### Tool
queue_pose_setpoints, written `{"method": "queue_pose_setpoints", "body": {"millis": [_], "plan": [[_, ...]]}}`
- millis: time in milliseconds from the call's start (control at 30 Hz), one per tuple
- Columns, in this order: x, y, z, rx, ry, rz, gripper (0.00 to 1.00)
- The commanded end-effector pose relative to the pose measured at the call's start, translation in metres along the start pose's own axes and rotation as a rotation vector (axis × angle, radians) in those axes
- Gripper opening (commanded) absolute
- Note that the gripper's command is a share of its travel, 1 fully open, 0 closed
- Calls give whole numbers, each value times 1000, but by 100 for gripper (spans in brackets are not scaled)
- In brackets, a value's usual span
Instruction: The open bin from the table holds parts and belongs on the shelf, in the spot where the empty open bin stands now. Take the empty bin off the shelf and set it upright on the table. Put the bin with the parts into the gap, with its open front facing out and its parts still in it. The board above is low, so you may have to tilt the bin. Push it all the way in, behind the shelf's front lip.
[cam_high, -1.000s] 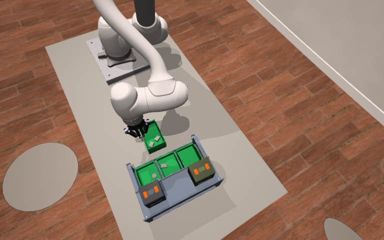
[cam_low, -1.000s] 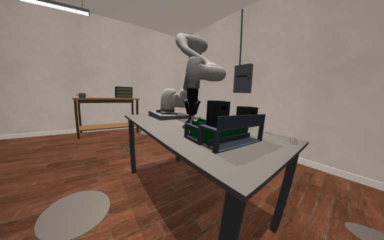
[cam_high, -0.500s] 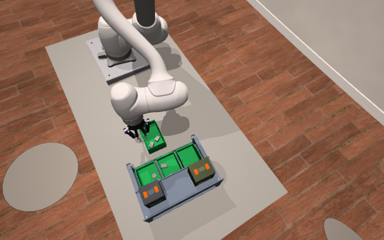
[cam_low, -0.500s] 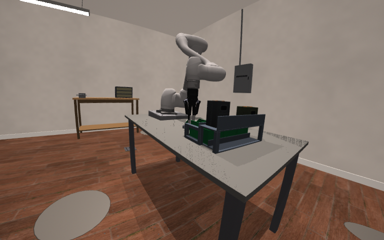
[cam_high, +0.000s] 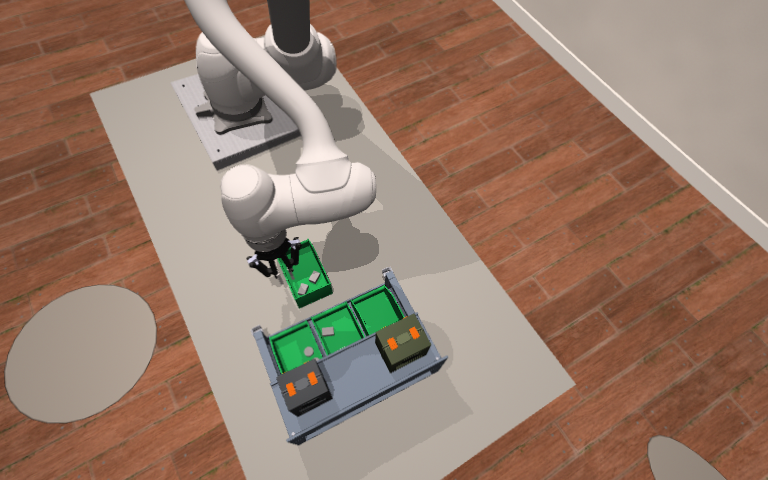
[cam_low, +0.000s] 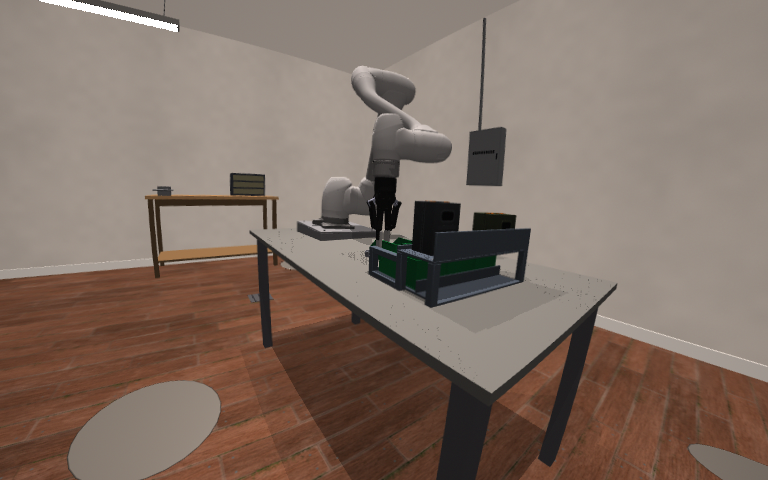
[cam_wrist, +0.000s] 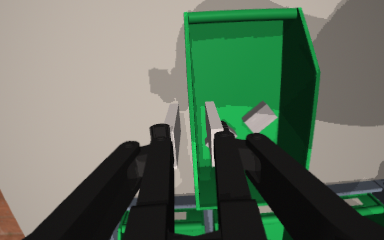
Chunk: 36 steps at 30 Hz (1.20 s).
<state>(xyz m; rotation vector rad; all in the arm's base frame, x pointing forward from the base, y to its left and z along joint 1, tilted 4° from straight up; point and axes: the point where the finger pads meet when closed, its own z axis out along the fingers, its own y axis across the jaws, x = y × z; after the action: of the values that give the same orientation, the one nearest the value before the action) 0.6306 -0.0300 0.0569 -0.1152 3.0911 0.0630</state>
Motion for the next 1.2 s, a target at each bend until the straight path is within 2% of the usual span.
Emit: {"method": "queue_pose_setpoints", "body": {"millis": [0, 1167], "plan": [[0, 0, 0, 0, 0, 0, 24], [0, 0, -7, 0, 0, 0, 24]]}}
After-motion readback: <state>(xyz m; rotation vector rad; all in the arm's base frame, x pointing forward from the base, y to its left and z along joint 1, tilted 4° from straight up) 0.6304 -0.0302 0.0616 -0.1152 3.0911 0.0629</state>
